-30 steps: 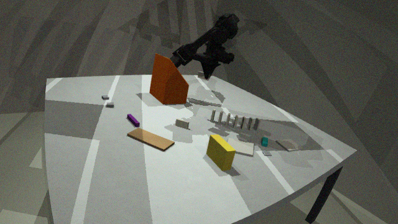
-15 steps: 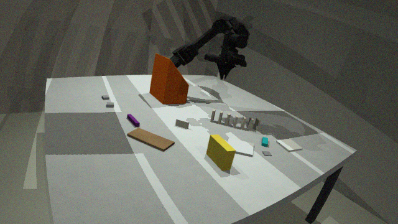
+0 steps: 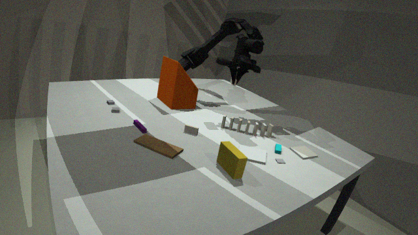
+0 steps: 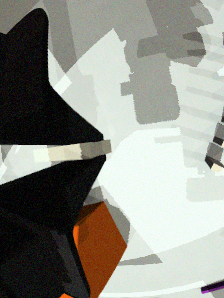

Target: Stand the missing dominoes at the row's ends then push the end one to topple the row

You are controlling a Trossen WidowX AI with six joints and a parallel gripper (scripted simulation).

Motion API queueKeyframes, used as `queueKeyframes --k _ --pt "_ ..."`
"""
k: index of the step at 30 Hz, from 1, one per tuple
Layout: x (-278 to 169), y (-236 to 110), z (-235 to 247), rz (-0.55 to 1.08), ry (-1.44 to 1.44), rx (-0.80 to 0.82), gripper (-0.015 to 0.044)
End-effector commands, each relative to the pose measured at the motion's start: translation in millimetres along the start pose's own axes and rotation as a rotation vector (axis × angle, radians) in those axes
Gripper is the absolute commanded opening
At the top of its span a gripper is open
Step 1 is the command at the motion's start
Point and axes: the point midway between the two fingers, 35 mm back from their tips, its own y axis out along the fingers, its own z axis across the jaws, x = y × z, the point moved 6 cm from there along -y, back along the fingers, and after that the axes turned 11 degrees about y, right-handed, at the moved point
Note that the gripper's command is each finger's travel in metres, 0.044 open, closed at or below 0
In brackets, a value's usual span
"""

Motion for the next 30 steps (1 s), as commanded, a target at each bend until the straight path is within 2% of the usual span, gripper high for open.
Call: queueKeyframes --k 1,17,30 --pt "-5 11 -4 -0.02 0.004 -0.078 0.0023" --pt "-18 47 -11 -0.247 -0.053 -0.352 0.0023" --pt "-27 67 -14 -0.518 -0.072 -0.451 0.0023"
